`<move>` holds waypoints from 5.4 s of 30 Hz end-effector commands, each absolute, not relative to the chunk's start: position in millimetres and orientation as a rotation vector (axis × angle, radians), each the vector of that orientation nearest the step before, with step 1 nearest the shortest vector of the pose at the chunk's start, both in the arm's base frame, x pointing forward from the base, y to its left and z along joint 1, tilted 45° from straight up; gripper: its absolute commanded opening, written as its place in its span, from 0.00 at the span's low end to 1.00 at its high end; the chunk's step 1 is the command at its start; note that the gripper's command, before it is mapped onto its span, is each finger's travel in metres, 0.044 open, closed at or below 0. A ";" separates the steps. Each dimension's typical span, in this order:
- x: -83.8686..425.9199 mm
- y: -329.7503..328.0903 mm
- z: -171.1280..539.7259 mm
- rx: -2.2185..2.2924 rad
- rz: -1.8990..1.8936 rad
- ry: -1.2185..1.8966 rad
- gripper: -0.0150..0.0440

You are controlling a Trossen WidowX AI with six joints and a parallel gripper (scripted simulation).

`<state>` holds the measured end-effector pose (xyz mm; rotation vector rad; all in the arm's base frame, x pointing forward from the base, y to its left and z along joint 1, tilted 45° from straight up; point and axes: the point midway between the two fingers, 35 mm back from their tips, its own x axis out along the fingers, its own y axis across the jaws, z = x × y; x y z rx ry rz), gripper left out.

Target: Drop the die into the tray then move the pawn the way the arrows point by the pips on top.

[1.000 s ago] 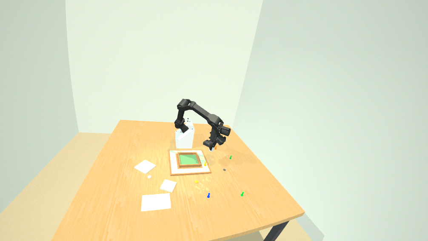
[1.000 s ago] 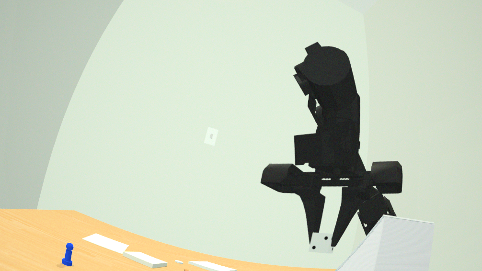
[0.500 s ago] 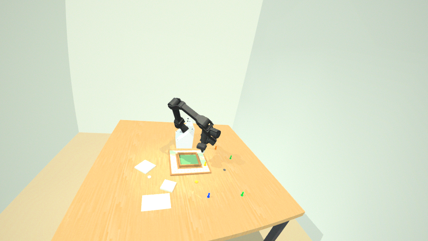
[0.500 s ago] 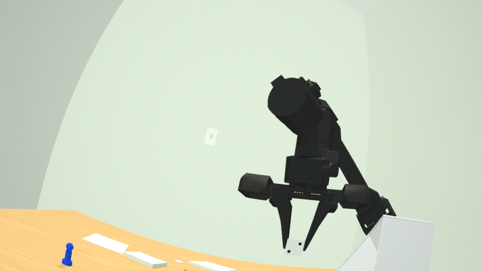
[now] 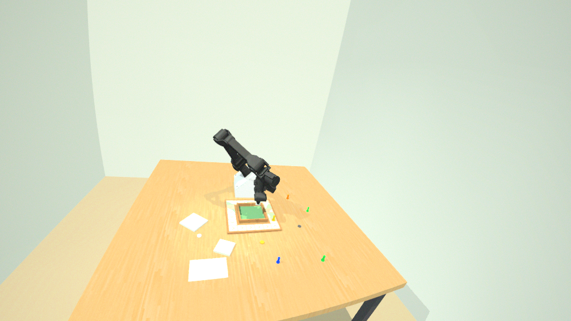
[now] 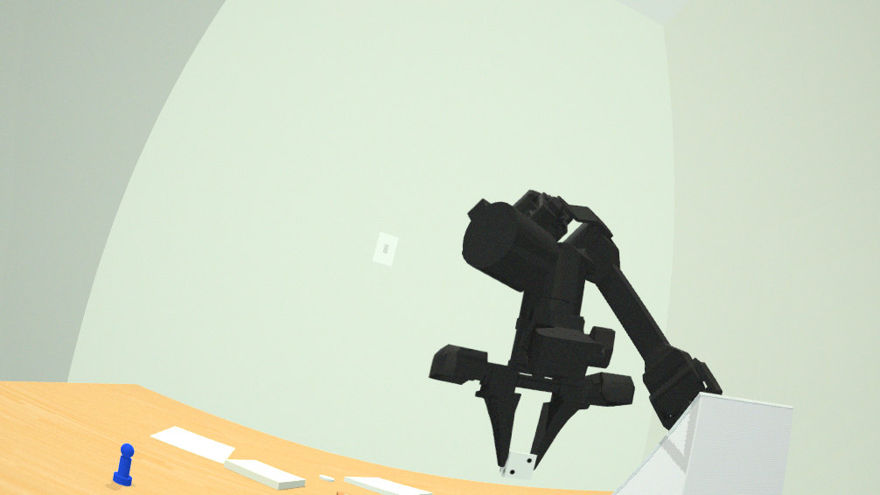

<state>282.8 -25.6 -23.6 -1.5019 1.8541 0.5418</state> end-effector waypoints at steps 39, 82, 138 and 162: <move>260.2 -50.6 -16.1 -1.049 1.137 1.216 0.25; 272.3 -18.8 51.0 -1.053 1.134 1.233 1.00; 342.5 -3.9 -121.2 -1.009 -0.149 1.767 0.59; 339.1 -22.2 -139.5 -1.010 -0.151 1.767 0.36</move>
